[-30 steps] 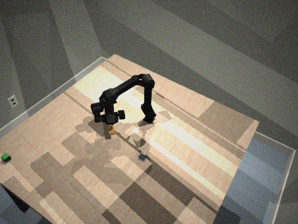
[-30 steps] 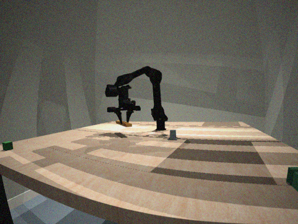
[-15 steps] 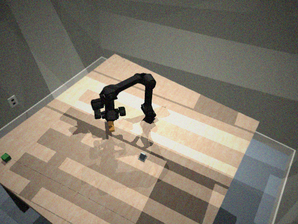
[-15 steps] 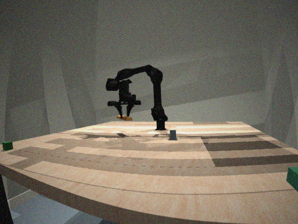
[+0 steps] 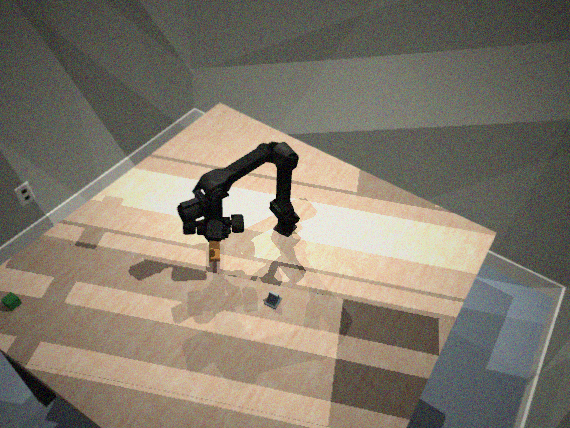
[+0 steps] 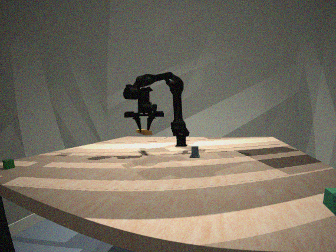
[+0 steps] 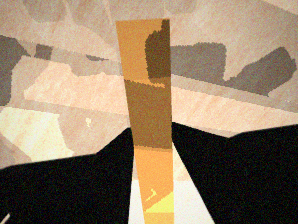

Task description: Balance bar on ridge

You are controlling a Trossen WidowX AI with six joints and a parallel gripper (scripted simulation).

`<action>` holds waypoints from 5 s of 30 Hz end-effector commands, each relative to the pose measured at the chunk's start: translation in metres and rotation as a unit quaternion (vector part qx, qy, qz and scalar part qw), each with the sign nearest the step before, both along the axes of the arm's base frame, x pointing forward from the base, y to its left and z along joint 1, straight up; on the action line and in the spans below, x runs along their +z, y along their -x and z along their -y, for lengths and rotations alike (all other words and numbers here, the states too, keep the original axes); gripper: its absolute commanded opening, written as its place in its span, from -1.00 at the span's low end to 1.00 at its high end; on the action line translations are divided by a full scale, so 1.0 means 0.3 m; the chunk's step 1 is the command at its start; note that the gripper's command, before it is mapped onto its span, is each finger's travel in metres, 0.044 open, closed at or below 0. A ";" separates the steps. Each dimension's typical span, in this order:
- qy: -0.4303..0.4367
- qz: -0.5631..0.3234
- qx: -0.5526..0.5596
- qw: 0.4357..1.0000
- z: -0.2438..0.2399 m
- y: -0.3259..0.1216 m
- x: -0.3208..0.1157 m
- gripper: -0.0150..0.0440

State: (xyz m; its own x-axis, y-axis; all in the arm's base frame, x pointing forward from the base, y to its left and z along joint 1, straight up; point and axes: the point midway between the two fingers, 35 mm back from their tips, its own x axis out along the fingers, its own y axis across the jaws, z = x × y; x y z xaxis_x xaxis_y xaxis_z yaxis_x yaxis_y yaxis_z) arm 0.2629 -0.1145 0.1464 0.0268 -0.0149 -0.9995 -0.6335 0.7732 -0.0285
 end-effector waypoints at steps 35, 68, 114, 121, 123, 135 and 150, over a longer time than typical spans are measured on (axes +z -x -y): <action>-0.012 0.000 -0.150 0.989 -0.421 -0.174 0.005 -0.49; -0.019 -0.001 -0.279 0.960 -0.826 -0.162 0.007 -0.49; -0.020 -0.001 -0.288 0.957 -0.848 -0.159 -0.134 -0.49; -0.020 -0.001 -0.288 0.957 -0.848 -0.159 -0.135 -0.49; -0.020 -0.001 -0.288 0.957 -0.848 -0.159 -0.135 -0.49; -0.020 -0.001 -0.288 0.957 -0.848 -0.159 -0.139 -0.49; -0.020 -0.001 -0.288 0.957 -0.848 -0.159 -0.143 -0.49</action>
State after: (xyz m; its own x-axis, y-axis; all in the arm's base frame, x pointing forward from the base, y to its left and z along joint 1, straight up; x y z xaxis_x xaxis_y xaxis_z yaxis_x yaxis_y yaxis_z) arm 0.3108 0.1394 0.1047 0.0275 0.0074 -0.9996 -0.1015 0.9948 0.0046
